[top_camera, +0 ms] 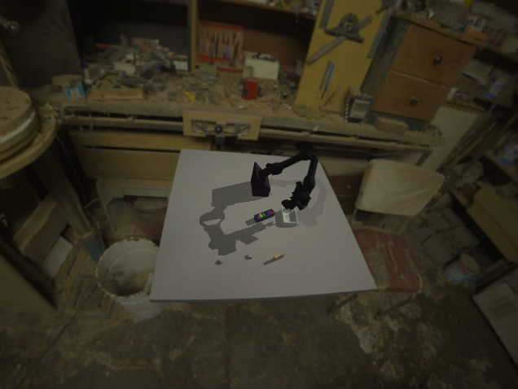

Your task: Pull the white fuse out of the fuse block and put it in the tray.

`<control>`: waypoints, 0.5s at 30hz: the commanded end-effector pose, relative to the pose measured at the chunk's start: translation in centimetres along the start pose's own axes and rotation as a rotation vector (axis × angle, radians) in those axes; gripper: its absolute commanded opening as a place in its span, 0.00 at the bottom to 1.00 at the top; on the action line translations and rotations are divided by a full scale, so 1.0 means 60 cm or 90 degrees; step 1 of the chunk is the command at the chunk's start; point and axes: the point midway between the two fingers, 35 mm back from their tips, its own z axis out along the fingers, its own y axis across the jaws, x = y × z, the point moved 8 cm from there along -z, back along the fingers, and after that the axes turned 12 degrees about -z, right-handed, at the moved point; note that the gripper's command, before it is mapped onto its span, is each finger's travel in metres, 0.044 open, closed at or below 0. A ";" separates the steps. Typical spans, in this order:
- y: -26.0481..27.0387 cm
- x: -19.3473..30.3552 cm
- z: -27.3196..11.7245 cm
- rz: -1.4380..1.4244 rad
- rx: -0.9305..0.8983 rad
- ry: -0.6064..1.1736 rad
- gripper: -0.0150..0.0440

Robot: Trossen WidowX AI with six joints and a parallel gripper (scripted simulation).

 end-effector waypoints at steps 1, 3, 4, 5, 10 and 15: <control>0.010 -0.004 -0.001 0.008 -0.002 0.000 0.25; 0.010 -0.004 0.001 0.008 -0.002 0.000 0.25; 0.009 -0.004 0.003 0.008 -0.002 0.000 0.25; 0.009 -0.004 0.006 0.008 -0.002 0.000 0.25; 0.009 -0.005 0.019 0.008 -0.002 0.000 0.25; 0.009 -0.005 0.032 0.008 -0.002 0.000 0.25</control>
